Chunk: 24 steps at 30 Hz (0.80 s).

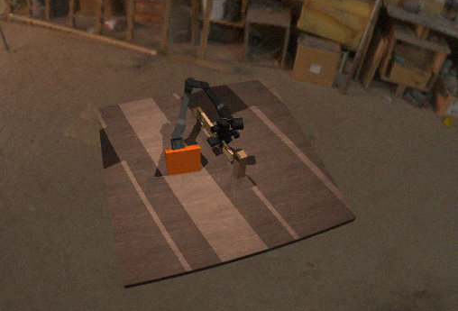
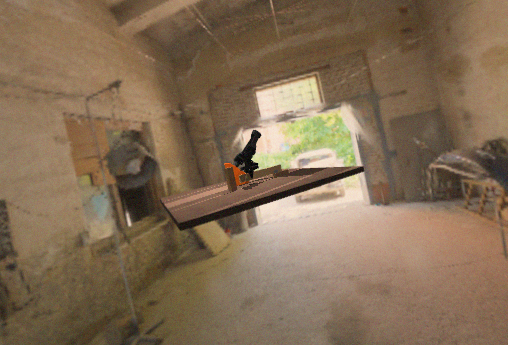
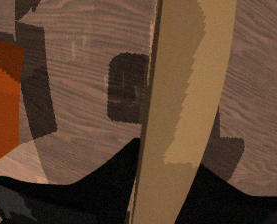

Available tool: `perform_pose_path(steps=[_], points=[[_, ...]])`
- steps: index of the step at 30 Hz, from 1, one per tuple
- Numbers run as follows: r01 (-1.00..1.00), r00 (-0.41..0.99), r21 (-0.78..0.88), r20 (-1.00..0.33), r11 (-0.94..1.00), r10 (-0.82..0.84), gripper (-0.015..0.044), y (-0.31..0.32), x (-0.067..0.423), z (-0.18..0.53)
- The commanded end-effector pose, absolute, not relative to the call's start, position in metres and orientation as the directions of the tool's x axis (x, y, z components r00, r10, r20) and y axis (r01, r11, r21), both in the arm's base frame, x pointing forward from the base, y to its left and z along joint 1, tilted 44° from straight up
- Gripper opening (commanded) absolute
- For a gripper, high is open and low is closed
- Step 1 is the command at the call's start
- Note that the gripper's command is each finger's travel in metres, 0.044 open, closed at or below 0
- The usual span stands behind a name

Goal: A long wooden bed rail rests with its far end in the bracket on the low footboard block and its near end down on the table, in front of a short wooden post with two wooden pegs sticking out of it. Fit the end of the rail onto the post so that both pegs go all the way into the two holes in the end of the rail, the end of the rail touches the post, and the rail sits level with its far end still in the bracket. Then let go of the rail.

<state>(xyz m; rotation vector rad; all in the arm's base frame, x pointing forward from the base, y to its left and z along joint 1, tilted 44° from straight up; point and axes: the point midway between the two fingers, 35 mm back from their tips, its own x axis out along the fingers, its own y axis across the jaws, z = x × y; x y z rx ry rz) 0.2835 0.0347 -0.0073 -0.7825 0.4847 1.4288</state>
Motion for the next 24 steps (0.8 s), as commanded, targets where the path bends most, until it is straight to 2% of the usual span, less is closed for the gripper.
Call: perform_pose_path(steps=[1, 24], points=[[-0.980, 0.122, -0.198, -0.720, -0.033, 0.683, 0.0000, 0.0312, 0.2877, -0.0059], [-0.980, 0.122, -0.198, -0.720, -0.033, 0.683, 0.0000, 0.0266, 0.2906, -0.0097]])
